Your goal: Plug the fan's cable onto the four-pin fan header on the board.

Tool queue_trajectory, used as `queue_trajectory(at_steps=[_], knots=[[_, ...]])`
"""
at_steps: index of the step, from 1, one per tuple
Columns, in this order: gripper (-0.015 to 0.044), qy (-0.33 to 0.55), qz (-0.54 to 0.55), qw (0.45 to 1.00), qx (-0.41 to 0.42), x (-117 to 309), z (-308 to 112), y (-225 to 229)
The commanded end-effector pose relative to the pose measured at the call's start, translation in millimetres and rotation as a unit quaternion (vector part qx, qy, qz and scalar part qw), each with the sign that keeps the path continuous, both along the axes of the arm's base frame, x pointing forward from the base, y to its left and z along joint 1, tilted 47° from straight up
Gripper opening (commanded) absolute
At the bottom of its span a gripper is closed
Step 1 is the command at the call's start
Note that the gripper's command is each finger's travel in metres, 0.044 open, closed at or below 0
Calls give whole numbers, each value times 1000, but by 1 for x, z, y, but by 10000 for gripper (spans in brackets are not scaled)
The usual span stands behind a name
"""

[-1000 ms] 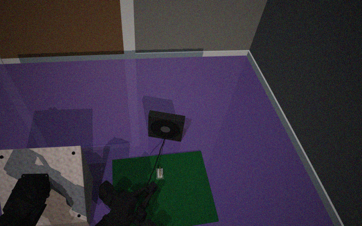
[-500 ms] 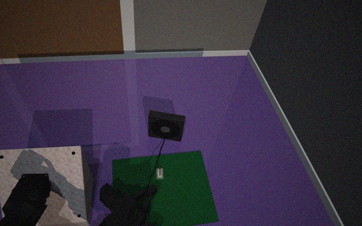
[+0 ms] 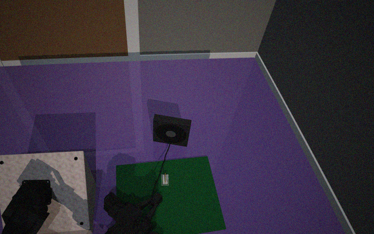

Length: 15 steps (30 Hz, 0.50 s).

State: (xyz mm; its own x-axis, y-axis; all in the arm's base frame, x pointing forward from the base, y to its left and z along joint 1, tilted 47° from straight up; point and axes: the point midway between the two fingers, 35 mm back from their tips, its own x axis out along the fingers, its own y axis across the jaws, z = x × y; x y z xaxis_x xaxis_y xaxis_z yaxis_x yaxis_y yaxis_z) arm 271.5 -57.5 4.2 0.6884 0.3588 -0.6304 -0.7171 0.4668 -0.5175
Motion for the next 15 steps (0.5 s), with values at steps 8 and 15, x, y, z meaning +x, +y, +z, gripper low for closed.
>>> queue_trajectory(at_steps=[8,15], knots=[[0,-3,2,1000,0,1,-6,-8],[0,-3,2,1000,0,2,-10,-12]])
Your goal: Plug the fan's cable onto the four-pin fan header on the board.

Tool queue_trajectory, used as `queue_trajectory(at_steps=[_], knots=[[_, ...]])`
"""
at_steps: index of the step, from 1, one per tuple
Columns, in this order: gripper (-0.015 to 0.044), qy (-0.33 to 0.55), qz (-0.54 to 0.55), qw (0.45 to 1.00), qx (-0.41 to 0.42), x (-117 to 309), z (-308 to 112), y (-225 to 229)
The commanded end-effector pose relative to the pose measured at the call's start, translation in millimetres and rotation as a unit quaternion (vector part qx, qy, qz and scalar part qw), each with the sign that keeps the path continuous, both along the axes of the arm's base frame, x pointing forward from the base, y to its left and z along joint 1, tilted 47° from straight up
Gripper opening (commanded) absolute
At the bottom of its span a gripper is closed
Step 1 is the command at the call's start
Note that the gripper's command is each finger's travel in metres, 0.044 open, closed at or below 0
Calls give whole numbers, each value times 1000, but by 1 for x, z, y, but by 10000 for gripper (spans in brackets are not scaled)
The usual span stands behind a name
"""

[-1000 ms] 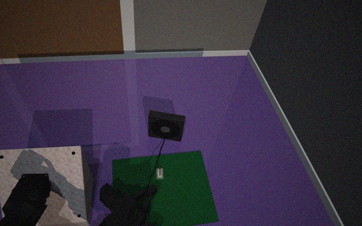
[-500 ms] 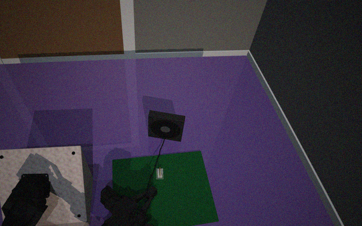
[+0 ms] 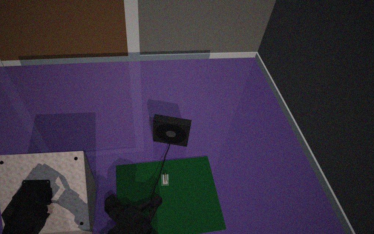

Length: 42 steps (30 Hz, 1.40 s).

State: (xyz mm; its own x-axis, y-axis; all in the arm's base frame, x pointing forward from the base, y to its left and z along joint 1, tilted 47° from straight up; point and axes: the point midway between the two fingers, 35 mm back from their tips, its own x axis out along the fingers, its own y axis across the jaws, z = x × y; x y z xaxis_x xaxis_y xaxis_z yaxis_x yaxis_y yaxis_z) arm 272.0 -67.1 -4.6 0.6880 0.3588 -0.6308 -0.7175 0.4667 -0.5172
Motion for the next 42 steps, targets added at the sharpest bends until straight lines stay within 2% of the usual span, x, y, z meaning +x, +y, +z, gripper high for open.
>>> queue_trajectory(at_steps=[1,42], knots=[[0,-3,2,1000,0,1,-1,-3],[0,1,0,1000,0,0,-12,-12]])
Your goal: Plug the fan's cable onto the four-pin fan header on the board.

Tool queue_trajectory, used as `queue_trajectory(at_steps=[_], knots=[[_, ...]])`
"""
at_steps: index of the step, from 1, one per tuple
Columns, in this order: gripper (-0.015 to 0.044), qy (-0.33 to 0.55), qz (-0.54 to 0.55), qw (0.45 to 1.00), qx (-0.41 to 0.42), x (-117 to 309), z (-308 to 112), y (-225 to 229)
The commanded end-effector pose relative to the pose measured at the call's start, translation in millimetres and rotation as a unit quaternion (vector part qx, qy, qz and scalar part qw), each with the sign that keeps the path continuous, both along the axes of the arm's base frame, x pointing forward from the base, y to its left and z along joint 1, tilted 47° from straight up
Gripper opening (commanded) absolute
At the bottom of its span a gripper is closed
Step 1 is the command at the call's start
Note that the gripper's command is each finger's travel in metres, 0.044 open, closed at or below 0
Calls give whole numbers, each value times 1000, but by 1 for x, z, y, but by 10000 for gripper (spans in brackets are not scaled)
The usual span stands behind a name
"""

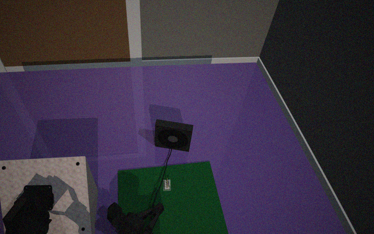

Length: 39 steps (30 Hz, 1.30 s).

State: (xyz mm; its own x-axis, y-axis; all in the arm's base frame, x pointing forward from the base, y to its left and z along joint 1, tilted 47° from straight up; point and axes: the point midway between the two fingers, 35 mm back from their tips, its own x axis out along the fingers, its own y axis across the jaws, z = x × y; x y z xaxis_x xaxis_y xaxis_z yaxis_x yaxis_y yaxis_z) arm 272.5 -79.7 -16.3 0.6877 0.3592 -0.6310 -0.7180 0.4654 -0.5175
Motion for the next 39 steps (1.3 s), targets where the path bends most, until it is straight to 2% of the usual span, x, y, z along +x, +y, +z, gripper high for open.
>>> queue_trajectory(at_steps=[1,23,28,29,39], knots=[[0,1,-1,1000,1,0,0,0],[0,1,-1,1000,1,0,0,0],[131,0,0,1000,0,0,0,0],[140,0,0,1000,0,0,0,0],[140,0,0,1000,0,0,0,0]])
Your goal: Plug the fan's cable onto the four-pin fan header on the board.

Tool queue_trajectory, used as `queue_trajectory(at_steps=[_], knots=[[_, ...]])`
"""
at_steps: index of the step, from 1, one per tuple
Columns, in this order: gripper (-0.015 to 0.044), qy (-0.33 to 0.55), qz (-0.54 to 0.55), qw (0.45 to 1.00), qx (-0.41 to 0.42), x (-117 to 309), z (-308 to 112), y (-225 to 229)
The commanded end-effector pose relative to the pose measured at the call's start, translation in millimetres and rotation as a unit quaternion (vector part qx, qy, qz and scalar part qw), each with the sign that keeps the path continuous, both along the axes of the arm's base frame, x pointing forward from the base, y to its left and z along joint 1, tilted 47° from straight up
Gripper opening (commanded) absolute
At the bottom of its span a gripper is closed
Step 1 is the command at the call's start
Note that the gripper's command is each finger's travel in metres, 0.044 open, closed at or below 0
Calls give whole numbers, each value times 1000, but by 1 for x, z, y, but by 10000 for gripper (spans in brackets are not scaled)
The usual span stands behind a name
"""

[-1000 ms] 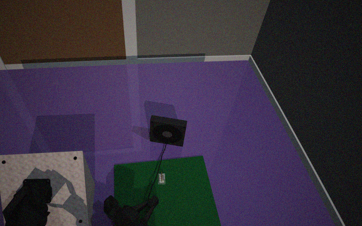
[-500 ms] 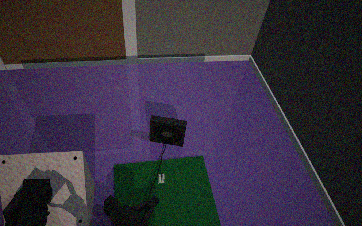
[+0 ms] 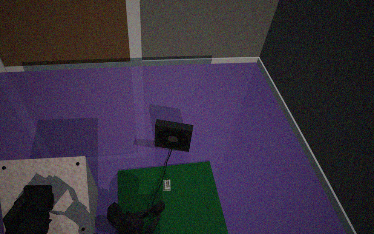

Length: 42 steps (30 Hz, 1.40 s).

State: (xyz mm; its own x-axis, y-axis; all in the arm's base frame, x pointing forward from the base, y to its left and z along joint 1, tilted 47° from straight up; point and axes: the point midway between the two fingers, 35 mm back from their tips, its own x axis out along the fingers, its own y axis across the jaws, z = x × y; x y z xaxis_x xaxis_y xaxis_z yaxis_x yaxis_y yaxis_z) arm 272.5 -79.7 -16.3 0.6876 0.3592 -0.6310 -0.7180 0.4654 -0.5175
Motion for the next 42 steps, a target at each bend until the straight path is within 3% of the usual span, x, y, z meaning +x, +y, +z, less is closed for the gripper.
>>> queue_trajectory(at_steps=[1,14,20,26,34,42], knots=[[140,0,0,1000,0,0,0,0],[140,0,0,1000,0,0,0,0],[298,26,-5,1000,8,3,-4,3],[440,242,-65,968,20,20,-28,39],[440,432,-219,868,-114,22,-21,85],[440,390,-312,799,-336,17,29,130]])
